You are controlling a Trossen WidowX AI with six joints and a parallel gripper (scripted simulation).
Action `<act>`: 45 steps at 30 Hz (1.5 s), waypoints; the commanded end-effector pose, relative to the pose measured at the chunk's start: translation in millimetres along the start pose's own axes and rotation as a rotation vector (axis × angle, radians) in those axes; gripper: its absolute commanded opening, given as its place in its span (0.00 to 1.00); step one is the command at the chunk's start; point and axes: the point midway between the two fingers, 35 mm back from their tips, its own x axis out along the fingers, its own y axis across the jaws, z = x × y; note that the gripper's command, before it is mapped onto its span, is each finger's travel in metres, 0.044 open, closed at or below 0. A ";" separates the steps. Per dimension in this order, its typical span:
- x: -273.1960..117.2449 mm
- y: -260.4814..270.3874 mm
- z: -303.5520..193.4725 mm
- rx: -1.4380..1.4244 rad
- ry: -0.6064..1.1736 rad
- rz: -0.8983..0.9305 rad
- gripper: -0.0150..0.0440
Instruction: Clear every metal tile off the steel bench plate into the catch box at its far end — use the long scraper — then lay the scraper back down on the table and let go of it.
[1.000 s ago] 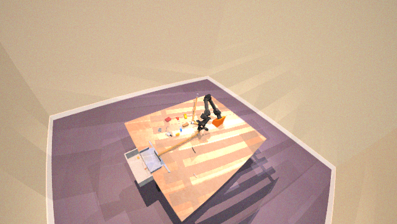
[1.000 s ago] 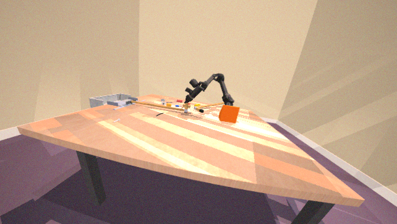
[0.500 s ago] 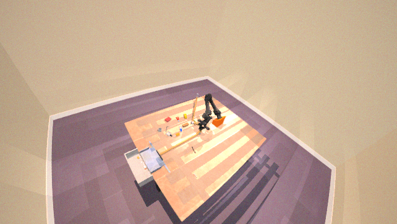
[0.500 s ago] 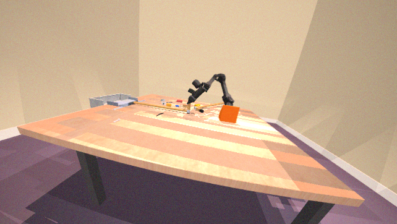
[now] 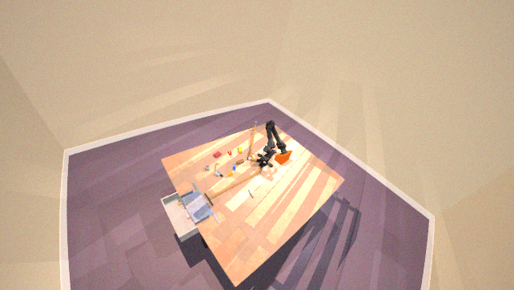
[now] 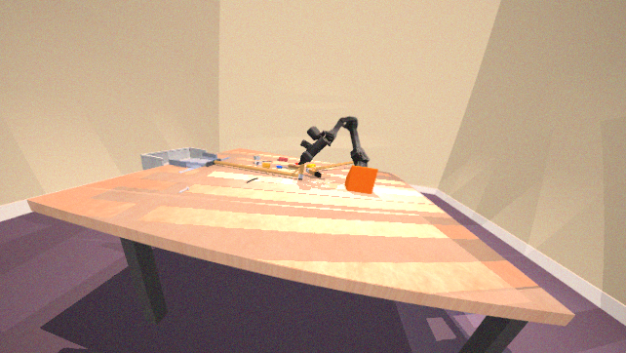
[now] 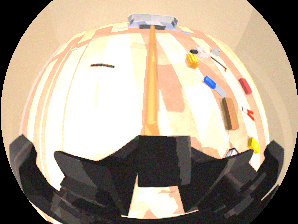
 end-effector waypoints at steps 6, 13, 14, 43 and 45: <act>-6.9 -0.5 -7.5 0.004 -0.009 -0.001 0.25; -5.2 -0.7 -7.9 0.001 -0.003 0.000 0.25; -5.1 -0.8 -8.0 0.000 -0.002 0.000 0.25; -4.9 -0.8 -8.4 -0.001 -0.001 0.000 0.25; -4.9 -0.8 -8.4 -0.001 -0.001 0.000 0.25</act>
